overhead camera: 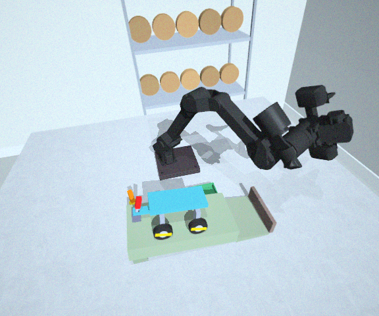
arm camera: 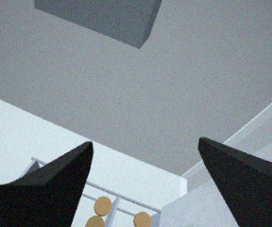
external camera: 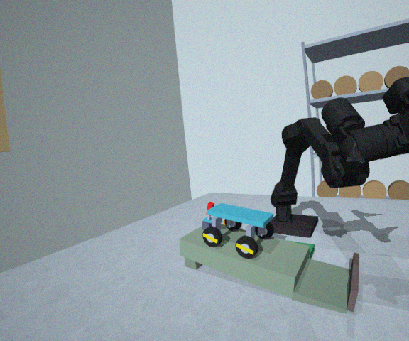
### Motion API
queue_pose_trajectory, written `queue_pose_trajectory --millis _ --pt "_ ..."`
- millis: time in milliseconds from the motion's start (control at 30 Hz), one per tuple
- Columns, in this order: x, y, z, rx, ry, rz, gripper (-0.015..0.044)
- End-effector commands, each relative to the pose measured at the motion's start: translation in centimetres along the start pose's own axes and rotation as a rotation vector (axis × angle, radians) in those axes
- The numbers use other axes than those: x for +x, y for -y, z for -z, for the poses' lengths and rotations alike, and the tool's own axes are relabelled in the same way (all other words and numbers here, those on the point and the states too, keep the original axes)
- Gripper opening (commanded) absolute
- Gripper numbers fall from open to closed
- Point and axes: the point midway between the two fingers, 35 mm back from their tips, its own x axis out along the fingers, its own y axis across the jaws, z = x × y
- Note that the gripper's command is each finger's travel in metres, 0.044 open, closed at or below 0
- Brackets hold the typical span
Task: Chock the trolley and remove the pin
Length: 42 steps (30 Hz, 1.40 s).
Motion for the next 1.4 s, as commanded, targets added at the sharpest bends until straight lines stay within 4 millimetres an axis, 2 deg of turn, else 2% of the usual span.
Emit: queue_pose_trajectory --millis 0,100,233,467,600,700,833,1000,1200,1367 --pt "-0.1 0.0 -0.1 0.001 0.004 0.001 0.0374" --pt "-1.5 -0.2 -1.2 0.014 0.063 0.012 0.0295" --pt "-5.7 -0.5 -4.1 0.047 0.232 0.054 0.019" --pt "-15.2 -0.7 -7.9 0.108 0.576 0.184 0.019" --pt "-21.4 -0.6 -8.6 0.146 0.772 0.288 0.019" --pt "-26.1 -0.5 -8.3 0.179 0.912 0.379 0.019" --pt "-32.2 -0.4 -6.6 0.233 1.086 0.516 0.019" --pt "-39.1 -0.5 -2.8 0.32 1.269 0.702 0.019" --pt "-45.3 -0.9 3.7 0.456 1.428 0.93 0.019" --pt "-49.0 -1.7 10.3 0.605 1.52 1.118 0.019"
